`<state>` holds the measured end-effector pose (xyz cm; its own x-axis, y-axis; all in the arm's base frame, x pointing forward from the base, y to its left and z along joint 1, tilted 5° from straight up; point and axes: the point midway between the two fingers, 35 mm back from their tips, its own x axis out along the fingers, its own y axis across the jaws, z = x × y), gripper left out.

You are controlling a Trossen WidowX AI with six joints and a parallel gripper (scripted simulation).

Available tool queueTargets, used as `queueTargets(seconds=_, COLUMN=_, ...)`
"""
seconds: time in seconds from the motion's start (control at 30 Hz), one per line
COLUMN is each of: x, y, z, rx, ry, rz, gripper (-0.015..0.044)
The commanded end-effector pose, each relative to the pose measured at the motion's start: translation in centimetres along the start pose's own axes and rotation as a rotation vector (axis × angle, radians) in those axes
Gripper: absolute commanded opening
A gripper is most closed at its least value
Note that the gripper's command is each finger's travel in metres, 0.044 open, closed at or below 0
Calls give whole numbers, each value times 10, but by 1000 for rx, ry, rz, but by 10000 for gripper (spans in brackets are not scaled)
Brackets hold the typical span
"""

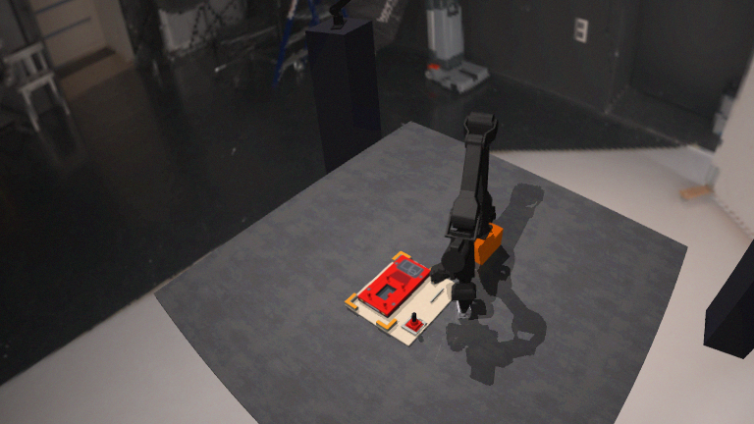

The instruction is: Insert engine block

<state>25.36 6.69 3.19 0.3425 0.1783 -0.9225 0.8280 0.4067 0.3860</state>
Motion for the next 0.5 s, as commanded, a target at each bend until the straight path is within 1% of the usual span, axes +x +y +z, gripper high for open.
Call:
queueTargets(seconds=0.0, x=-1, y=2, z=0, rx=104, ry=-9, rz=-25, gripper=440)
queueTargets(seconds=0.47, x=-4, y=6, z=-2, rx=567, ry=-63, rz=-121, gripper=440)
